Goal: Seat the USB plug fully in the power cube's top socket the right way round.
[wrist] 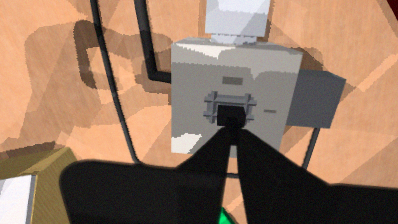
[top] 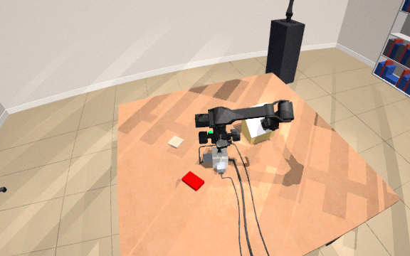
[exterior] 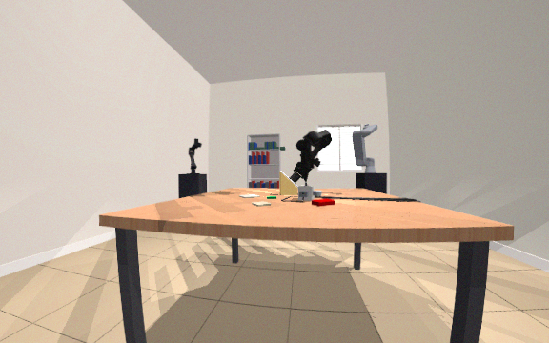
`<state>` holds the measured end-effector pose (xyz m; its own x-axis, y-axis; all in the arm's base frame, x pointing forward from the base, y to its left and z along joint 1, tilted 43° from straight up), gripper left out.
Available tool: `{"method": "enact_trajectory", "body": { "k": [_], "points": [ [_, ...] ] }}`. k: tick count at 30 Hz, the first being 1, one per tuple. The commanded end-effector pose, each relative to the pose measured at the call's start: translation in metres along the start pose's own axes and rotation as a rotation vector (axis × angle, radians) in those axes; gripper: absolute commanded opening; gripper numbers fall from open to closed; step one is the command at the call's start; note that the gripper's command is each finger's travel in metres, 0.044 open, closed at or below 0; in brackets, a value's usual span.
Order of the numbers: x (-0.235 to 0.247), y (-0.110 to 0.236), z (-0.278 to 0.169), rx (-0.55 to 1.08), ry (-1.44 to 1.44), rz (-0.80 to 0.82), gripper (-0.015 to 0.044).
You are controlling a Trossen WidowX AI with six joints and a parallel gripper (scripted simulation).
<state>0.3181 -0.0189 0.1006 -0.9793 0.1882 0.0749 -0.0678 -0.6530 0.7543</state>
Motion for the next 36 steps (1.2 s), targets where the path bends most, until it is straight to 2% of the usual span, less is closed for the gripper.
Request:
{"method": "enact_trajectory", "body": {
  "k": [1,11,15,36],
  "points": [
    [0.0002,-0.0025,0.0017,-0.003,0.003,0.005,0.0],
    [0.0002,-0.0025,0.0017,-0.003,0.003,0.005,0.0],
    [0.0,-0.0001,0.0,0.0,0.0,0.0,0.0095],
    [-0.0001,0.0031,-0.0001,0.0,0.001,-0.001,0.0095]
  ]
}}
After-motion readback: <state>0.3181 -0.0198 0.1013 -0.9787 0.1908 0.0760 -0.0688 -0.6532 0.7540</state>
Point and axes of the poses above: the point midway between the two fingers, 35 mm back from their tips, its own y axis back along the fingers, its own x axis across the jaws, z = x × y, the point moved 2 cm from there along y, back along the fingers, and after that the axes turned 9 degrees about y, right-handed, at the moved point
